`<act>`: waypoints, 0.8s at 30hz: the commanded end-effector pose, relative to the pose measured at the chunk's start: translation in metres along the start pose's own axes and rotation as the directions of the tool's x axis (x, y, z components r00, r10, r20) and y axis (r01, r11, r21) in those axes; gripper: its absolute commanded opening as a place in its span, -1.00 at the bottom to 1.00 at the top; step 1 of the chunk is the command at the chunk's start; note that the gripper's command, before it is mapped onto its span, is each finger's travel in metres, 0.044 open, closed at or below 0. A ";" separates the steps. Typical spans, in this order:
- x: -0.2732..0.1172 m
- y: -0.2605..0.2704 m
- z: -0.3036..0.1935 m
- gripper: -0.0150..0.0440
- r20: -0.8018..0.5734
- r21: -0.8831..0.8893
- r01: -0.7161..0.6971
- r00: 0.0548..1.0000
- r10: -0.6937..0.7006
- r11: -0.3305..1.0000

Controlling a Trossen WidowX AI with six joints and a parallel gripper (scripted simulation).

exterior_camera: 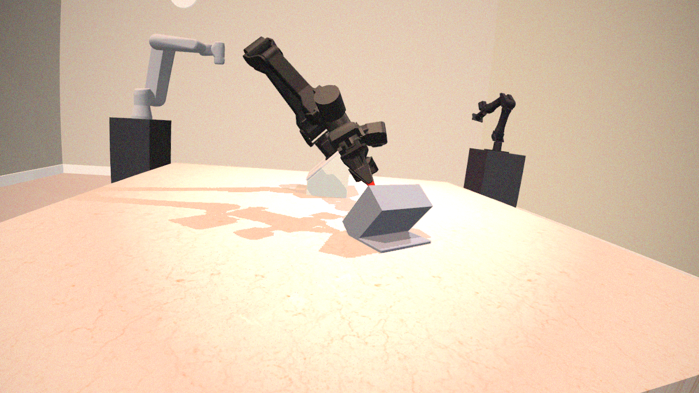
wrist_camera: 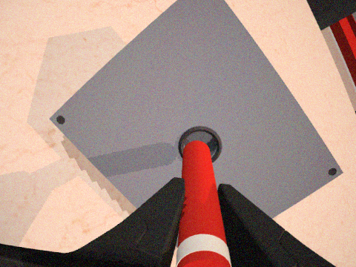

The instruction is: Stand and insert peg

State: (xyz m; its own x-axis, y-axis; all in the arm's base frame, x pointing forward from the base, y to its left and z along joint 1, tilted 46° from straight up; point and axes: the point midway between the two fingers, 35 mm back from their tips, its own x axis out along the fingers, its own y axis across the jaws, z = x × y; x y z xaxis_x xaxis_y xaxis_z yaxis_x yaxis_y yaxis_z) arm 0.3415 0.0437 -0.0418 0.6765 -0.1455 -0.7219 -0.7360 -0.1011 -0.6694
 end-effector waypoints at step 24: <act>0.005 -0.002 0.001 -0.49 0.000 0.003 0.006 1.000 -0.006 1.000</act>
State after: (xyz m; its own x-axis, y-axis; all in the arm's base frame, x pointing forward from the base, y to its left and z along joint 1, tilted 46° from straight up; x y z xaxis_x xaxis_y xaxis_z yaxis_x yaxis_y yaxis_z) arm 0.3443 0.0433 -0.0444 0.6766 -0.1475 -0.7214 -0.7358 -0.0986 -0.6699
